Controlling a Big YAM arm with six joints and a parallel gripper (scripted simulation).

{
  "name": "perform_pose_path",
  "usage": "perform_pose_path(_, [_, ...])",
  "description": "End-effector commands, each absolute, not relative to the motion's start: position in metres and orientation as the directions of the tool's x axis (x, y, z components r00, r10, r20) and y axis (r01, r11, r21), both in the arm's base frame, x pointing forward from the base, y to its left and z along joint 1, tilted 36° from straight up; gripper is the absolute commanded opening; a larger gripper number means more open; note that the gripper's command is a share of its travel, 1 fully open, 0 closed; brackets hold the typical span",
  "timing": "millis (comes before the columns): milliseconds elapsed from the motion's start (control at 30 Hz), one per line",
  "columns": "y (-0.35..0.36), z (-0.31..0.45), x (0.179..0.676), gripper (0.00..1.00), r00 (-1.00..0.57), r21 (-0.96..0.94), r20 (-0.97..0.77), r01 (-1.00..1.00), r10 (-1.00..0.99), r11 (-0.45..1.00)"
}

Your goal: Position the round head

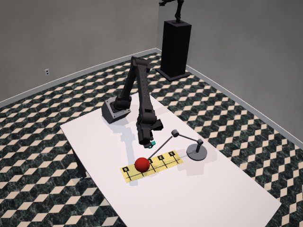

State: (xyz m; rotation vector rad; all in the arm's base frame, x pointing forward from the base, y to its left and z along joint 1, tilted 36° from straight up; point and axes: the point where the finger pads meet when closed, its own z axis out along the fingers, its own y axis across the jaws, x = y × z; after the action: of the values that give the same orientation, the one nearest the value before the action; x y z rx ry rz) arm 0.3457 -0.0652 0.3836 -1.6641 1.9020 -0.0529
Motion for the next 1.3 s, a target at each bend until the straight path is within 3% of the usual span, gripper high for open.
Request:
perform_pose_path(0, [-0.0652,0.3888,0.3451,1.00,-0.026,-0.419,-0.404,-0.883,-0.914,0.210])
perform_pose_path(1267, [-0.0648,0.3848,0.3442,1.00,-0.029,-0.411,-0.407,-0.887,-0.913,0.212])
